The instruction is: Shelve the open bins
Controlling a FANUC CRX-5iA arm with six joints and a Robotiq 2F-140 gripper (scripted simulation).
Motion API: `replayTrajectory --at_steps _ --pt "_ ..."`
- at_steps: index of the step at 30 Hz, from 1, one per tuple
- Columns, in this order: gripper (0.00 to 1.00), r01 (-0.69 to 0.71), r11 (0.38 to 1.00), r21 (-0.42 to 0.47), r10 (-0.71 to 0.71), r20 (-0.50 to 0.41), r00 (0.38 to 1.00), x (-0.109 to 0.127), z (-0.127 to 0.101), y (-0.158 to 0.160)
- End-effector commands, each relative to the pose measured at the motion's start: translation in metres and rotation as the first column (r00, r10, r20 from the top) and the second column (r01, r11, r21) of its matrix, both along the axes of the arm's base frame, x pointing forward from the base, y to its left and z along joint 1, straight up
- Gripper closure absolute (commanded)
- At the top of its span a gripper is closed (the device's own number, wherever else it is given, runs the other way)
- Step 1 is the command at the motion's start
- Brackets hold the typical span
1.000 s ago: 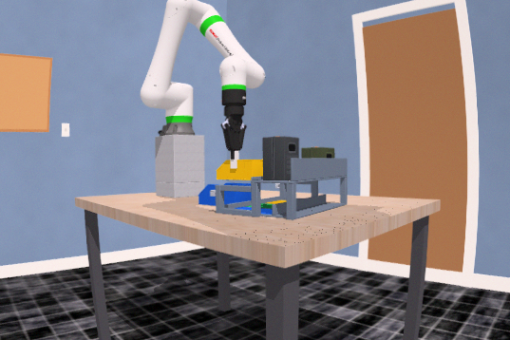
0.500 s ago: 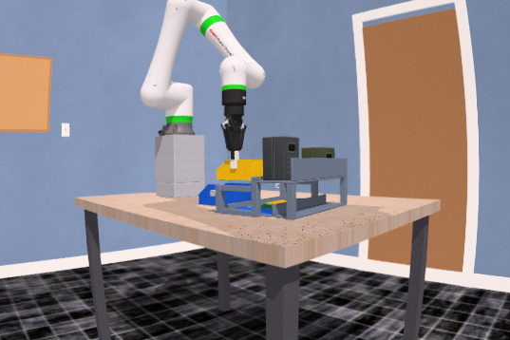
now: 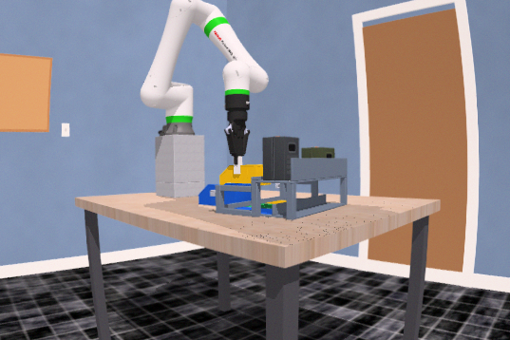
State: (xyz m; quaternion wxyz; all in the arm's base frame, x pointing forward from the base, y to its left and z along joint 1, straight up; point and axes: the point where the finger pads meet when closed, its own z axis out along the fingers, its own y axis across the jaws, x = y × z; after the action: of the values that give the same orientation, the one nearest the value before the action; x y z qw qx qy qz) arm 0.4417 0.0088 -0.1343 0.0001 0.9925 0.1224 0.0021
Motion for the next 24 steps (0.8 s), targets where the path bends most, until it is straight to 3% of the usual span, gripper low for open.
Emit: replayTrajectory --at_steps 1,8,24 --pt "1.00 0.000 1.000 0.000 0.000 0.000 1.000 0.010 -0.012 0.002" --pt "1.00 0.000 1.000 0.000 0.000 0.000 1.000 0.021 -0.027 0.005" --pt "1.00 0.000 1.000 0.000 0.000 0.000 1.000 0.024 -0.031 0.006"
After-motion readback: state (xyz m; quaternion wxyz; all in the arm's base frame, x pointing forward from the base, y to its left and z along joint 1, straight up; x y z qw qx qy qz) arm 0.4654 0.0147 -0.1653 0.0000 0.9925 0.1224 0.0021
